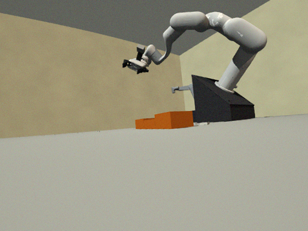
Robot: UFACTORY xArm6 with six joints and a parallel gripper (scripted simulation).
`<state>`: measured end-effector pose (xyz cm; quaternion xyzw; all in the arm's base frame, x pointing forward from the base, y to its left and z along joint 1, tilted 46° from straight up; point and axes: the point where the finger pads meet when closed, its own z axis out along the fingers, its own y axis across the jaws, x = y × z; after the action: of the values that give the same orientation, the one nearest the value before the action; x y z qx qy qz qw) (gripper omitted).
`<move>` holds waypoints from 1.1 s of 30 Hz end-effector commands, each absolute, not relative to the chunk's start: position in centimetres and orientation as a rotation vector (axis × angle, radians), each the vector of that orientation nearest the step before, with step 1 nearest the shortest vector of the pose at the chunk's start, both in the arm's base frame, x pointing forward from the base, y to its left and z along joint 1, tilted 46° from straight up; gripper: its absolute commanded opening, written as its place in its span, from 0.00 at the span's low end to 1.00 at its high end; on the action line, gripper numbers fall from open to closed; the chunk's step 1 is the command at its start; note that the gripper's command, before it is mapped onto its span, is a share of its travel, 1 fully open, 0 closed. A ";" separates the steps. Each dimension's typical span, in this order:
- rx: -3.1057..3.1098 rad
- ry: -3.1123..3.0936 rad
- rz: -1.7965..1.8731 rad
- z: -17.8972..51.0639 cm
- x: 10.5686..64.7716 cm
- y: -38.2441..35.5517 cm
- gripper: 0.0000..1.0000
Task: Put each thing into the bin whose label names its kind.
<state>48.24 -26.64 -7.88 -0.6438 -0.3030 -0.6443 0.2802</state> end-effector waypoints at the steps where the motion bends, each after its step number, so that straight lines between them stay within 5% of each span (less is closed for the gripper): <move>1: -1.728 -0.816 -1.730 -7.7 48.3 -26.8 1.00; 2: -1.728 -0.816 -1.730 -7.7 48.3 -26.8 1.00; 3: -1.727 -0.816 -1.730 -8.3 48.3 -26.2 0.07; 17: -1.727 -0.816 -1.731 -16.0 48.1 -18.4 0.07; 33: -1.794 -0.705 -1.365 -11.9 48.6 -15.6 0.07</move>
<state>48.38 -16.67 -13.34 -0.6779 -0.2887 -0.5812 0.3454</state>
